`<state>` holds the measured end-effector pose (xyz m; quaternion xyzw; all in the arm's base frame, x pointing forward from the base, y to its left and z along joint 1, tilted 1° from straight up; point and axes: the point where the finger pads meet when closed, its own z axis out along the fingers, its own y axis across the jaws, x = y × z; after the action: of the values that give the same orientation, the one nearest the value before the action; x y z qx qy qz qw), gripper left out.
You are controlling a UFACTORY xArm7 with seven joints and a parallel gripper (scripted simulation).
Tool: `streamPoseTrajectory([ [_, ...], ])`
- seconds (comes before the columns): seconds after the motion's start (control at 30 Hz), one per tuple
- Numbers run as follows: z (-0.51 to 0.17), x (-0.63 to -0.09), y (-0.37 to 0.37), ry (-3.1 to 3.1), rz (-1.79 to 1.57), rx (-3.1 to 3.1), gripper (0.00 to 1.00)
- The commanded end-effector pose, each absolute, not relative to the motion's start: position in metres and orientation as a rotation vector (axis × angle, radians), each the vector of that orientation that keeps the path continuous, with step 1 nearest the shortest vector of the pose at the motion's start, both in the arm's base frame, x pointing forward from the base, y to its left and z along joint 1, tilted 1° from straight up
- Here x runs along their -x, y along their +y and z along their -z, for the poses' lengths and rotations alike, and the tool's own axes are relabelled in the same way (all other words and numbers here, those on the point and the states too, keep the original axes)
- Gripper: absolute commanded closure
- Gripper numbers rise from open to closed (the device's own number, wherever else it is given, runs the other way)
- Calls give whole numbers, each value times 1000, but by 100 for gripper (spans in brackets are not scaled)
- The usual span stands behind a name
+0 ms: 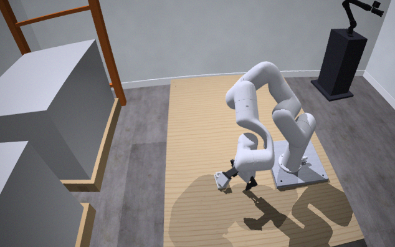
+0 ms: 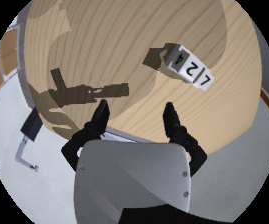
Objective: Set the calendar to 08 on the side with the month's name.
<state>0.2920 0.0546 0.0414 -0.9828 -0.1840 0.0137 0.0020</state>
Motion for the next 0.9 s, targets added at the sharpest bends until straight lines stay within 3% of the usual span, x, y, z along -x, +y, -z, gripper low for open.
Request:
streamPoseTrajectory([
  [0.0,-42,-291,65,-562,-37,3091,0],
  [0.87,-3,-290,65,-562,-37,3091,0],
])
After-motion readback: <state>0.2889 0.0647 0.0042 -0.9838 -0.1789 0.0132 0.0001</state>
